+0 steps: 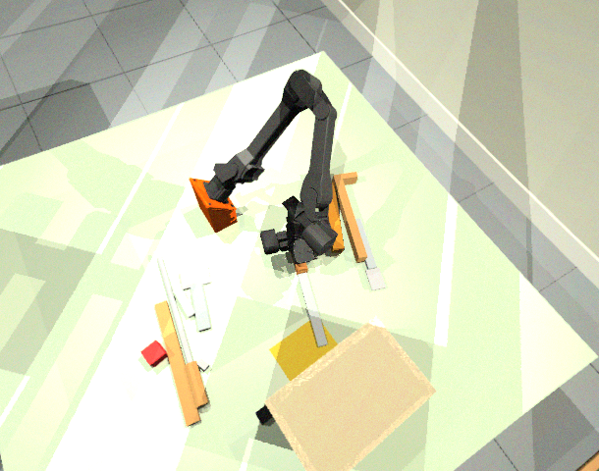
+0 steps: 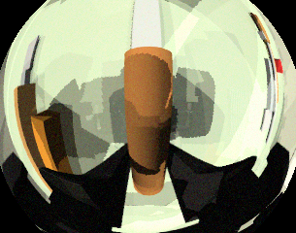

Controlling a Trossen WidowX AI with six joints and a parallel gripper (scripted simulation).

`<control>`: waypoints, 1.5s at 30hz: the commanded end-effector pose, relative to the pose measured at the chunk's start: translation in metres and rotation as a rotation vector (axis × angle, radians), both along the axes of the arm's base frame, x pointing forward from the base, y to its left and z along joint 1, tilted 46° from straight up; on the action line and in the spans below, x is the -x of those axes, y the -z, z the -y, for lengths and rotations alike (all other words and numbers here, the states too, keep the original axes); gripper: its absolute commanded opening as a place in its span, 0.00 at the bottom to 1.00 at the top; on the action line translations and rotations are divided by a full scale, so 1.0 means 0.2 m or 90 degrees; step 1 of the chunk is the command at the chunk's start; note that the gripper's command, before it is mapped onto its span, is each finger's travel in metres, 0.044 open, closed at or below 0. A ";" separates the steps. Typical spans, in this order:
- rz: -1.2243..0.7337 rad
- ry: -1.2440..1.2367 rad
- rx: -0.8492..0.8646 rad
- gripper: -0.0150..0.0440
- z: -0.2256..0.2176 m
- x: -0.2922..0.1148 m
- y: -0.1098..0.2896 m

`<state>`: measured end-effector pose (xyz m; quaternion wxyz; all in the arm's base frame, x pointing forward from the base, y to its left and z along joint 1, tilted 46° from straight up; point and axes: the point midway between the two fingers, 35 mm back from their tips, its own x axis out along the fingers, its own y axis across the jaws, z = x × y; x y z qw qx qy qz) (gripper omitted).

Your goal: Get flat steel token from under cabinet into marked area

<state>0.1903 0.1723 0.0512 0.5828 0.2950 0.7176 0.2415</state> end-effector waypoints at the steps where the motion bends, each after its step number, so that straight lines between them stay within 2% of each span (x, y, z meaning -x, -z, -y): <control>1: 0.006 -0.002 -0.004 0.25 -0.02 0.00 -0.03; 33: 0.005 -0.001 -0.006 0.25 -0.15 0.02 -0.17; 40: 0.001 0.000 -0.003 0.57 -0.14 0.03 -0.15; 41: 0.001 0.000 -0.003 0.59 -0.14 0.03 -0.15; 45: 0.001 0.000 -0.003 0.59 -0.14 0.03 -0.15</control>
